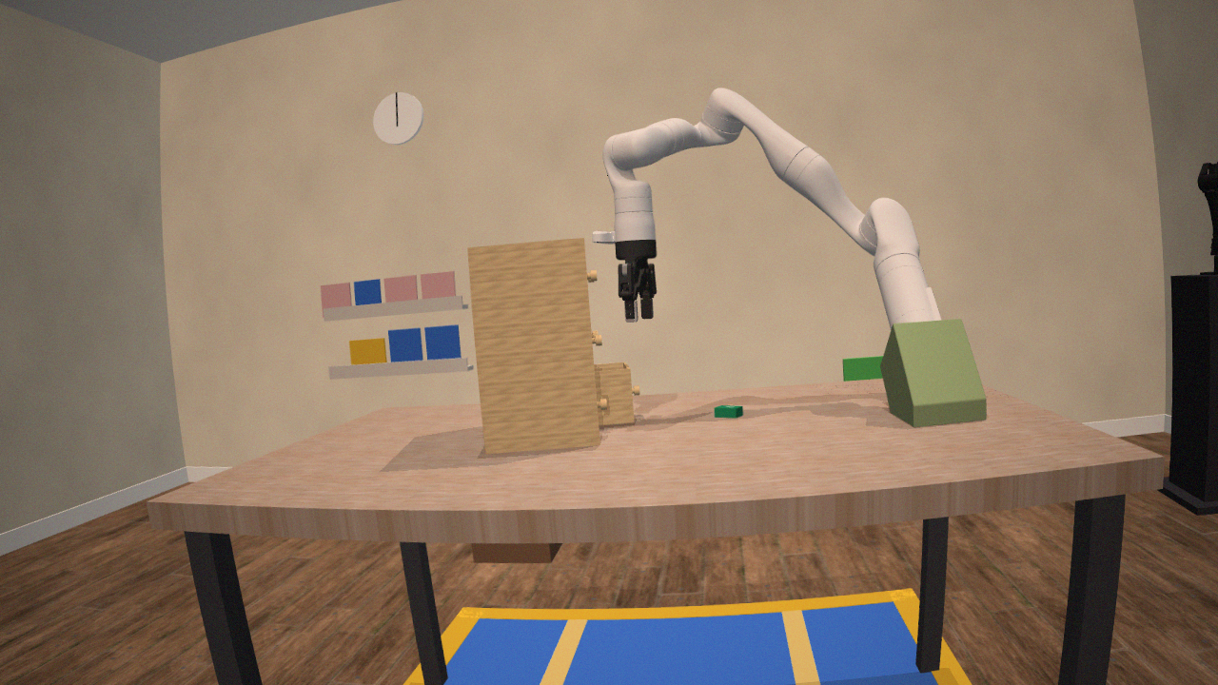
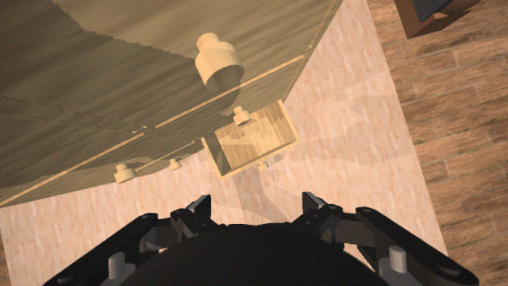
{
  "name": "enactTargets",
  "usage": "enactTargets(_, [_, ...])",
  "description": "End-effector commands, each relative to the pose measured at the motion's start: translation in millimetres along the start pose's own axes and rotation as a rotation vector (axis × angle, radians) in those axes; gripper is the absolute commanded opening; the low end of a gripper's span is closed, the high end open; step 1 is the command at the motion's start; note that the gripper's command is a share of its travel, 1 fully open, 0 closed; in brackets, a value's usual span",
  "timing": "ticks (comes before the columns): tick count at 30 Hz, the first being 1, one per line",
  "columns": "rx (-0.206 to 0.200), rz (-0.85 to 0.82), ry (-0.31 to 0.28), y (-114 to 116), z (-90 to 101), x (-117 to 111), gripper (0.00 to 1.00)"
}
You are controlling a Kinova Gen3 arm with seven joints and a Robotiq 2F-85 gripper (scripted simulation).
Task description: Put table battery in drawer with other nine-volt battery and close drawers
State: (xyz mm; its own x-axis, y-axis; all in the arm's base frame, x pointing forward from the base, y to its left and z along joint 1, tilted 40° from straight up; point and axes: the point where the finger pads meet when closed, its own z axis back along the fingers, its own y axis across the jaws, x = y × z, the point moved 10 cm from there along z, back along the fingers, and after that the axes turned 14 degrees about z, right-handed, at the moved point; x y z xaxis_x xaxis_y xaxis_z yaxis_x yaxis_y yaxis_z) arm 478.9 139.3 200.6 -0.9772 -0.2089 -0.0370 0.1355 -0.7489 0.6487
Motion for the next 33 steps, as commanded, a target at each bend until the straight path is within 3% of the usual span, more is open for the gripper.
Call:
enactTargets(1, [-0.004,-0.01,0.009,-0.5,1.6,-2.3,1.0])
enactTargets(33, [-0.01,-0.125,0.004,-1.6,5.9,3.8,1.0])
